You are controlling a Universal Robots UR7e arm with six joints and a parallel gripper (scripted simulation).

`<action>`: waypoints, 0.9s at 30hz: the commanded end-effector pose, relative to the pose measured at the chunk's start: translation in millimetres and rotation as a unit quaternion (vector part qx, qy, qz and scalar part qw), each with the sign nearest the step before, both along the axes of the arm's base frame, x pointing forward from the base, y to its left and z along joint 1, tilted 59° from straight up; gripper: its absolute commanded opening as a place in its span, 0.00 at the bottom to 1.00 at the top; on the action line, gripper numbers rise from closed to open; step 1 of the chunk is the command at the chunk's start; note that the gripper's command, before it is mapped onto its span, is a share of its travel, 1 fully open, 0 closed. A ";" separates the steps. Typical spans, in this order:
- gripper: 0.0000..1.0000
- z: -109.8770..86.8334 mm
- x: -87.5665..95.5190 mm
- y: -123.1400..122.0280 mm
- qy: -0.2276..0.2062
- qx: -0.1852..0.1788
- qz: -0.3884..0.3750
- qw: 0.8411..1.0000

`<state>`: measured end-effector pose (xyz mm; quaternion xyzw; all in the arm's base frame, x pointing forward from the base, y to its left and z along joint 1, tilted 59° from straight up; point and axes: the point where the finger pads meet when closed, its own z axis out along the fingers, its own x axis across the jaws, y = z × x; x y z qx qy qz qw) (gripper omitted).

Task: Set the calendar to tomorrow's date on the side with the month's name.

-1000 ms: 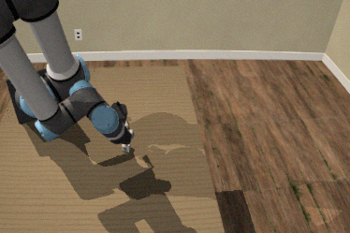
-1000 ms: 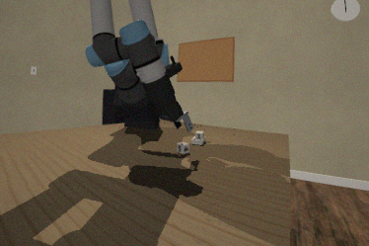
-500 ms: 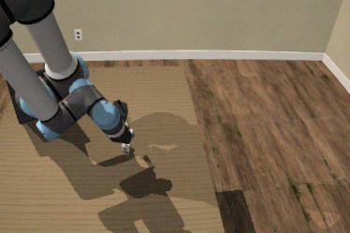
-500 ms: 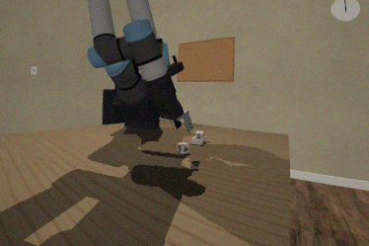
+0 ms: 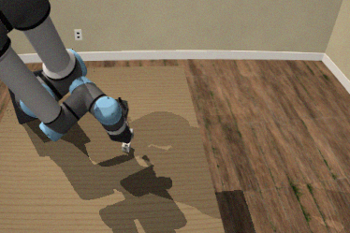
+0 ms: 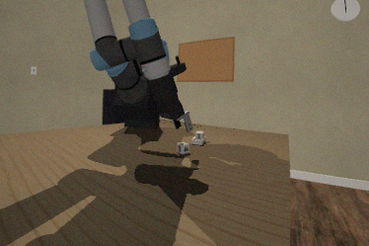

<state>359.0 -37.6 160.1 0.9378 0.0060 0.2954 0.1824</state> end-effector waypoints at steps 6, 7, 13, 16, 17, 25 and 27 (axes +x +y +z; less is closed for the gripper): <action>1.00 -1.8 0.4 0.0 0.000 -0.035 -0.024 0.999; 1.00 -1.8 0.5 0.1 -0.001 -0.039 -0.027 0.999; 1.00 -0.5 0.9 1.3 -0.008 -0.062 -0.042 0.997; 1.00 -0.2 0.9 1.6 -0.010 -0.065 -0.044 0.997; 1.00 0.1 1.0 1.9 -0.011 -0.068 -0.046 0.997; 1.00 2.3 1.1 3.5 -0.020 -0.083 -0.057 0.995; 1.00 2.5 1.1 3.7 -0.021 -0.085 -0.058 0.995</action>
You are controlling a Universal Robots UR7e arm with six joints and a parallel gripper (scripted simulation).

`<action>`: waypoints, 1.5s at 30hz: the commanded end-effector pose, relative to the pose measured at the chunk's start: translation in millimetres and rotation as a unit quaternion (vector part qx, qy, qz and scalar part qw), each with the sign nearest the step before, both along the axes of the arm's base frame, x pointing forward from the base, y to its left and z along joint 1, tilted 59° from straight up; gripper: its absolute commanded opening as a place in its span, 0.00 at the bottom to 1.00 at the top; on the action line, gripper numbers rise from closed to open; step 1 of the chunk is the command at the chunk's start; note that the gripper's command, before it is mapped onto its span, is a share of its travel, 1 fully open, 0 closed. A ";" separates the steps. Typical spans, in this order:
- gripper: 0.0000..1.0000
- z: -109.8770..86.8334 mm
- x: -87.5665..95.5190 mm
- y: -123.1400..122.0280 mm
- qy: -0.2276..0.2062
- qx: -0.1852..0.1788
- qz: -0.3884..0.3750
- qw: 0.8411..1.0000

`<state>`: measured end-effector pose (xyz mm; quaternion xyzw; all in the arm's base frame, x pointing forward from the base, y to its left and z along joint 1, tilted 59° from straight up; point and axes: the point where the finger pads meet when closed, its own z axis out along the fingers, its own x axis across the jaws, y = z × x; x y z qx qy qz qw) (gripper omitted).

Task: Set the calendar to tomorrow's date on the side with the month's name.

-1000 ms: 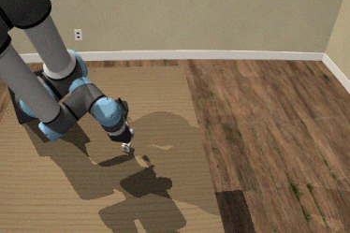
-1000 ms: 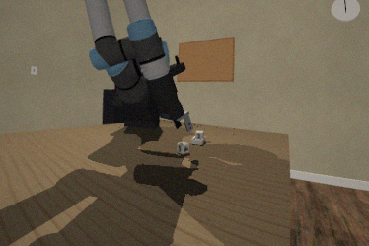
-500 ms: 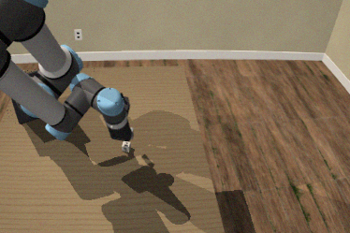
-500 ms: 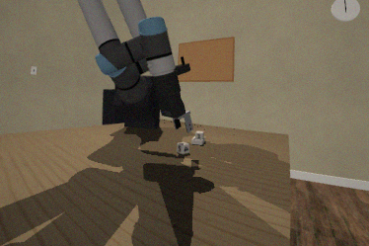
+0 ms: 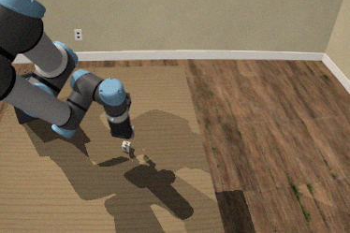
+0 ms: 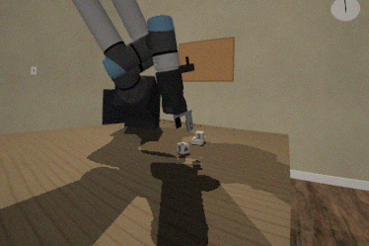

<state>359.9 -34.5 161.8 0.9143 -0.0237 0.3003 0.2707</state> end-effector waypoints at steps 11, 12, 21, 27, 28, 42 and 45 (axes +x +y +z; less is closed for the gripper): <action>1.00 0.9 0.2 0.6 -0.004 -0.008 -0.006 1.000; 1.00 0.8 0.2 0.6 -0.004 -0.009 -0.007 1.000; 1.00 -1.4 0.2 -0.9 -0.001 -0.026 -0.022 0.999; 1.00 -2.8 0.3 -1.6 -0.001 -0.046 -0.039 0.998; 1.00 -3.0 0.4 -1.6 -0.002 -0.051 -0.042 0.998; 1.00 -1.5 1.0 1.8 -0.015 -0.105 -0.074 0.992; 1.00 -1.0 1.0 2.6 -0.018 -0.111 -0.077 0.991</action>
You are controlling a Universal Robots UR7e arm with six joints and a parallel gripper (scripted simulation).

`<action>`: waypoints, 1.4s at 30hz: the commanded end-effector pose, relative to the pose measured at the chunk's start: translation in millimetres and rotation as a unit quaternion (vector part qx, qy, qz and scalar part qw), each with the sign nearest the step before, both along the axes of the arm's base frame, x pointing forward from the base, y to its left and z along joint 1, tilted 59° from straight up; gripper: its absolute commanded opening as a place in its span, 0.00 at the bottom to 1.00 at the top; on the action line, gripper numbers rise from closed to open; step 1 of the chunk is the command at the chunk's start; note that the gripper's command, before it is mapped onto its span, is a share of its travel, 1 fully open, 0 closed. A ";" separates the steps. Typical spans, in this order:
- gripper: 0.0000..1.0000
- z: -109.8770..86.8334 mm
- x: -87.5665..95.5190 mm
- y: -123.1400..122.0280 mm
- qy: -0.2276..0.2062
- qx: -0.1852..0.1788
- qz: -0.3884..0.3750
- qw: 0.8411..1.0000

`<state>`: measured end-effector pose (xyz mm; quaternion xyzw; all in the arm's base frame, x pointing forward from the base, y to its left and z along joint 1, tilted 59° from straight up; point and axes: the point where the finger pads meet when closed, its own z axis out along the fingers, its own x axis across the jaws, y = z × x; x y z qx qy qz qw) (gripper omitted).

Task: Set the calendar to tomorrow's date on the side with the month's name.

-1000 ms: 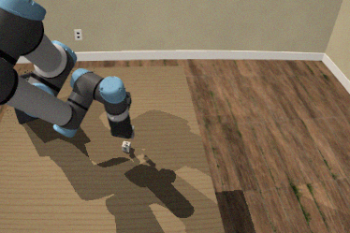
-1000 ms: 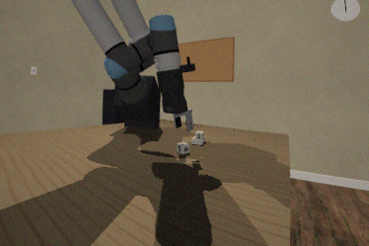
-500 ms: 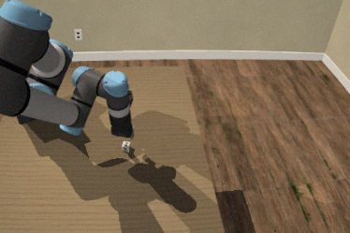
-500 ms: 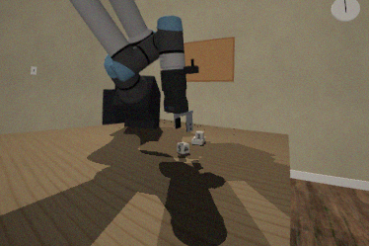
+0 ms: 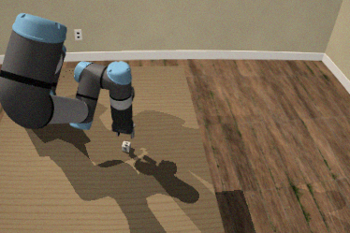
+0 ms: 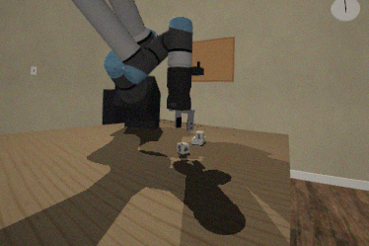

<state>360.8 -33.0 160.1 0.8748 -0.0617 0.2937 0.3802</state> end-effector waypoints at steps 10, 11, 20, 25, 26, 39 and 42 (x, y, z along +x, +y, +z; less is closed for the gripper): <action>1.00 1.0 0.2 1.5 -0.006 -0.015 -0.008 1.000; 1.00 1.0 0.2 1.5 -0.006 -0.015 -0.008 1.000; 1.00 1.0 0.2 1.5 -0.006 -0.015 -0.008 1.000; 1.00 1.0 0.2 1.5 -0.006 -0.015 -0.008 1.000; 1.00 1.0 0.2 1.5 -0.006 -0.015 -0.008 1.000; 1.00 0.8 1.1 2.9 -0.037 0.005 -0.031 0.999; 1.00 0.7 1.6 3.7 -0.057 0.019 -0.046 0.997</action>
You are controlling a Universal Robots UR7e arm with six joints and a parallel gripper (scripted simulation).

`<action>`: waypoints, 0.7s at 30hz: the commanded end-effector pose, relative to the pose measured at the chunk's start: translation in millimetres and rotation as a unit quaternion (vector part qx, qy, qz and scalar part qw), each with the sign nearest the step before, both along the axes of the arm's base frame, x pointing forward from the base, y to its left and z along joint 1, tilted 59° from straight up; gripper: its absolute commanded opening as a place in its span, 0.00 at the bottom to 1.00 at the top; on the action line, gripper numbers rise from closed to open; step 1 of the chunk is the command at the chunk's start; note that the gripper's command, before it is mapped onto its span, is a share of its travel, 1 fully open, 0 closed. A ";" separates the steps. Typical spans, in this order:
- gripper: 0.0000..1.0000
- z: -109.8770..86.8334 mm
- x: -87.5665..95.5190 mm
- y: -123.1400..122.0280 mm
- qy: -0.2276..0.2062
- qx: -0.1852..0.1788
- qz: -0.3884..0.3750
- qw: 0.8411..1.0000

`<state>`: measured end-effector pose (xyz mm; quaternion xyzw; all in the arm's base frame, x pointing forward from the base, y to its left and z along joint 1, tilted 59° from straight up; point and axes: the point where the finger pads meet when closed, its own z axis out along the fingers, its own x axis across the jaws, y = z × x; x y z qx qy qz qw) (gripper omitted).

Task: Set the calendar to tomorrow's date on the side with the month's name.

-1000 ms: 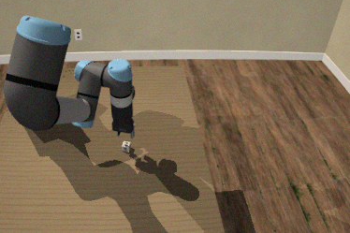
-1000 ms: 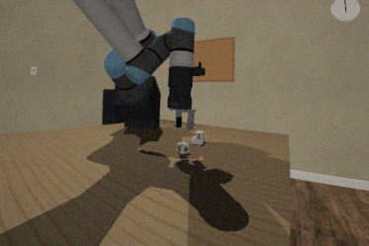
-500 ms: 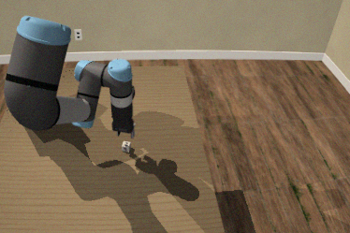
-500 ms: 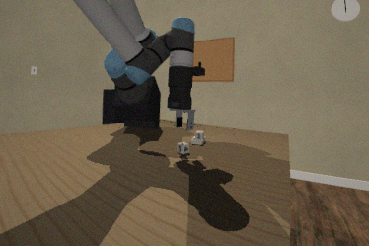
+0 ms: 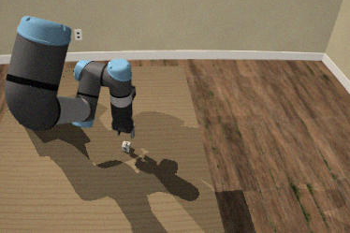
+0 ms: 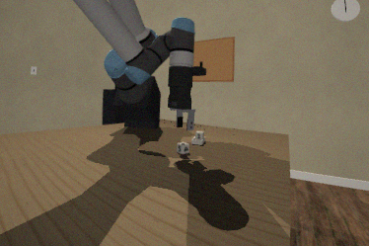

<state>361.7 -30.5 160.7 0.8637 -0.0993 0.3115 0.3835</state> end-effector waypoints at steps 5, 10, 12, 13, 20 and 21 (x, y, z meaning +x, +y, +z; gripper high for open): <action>1.00 0.0 1.3 2.2 -0.052 0.033 -0.037 0.997; 1.00 0.2 2.3 3.9 -0.107 0.069 -0.077 0.989; 1.00 0.4 2.7 4.6 -0.133 0.085 -0.095 0.983; 1.00 0.5 2.8 4.8 -0.145 0.093 -0.103 0.980; 1.00 1.0 3.1 5.6 -0.188 0.120 -0.133 0.966; 1.00 1.2 3.1 5.9 -0.202 0.129 -0.143 0.960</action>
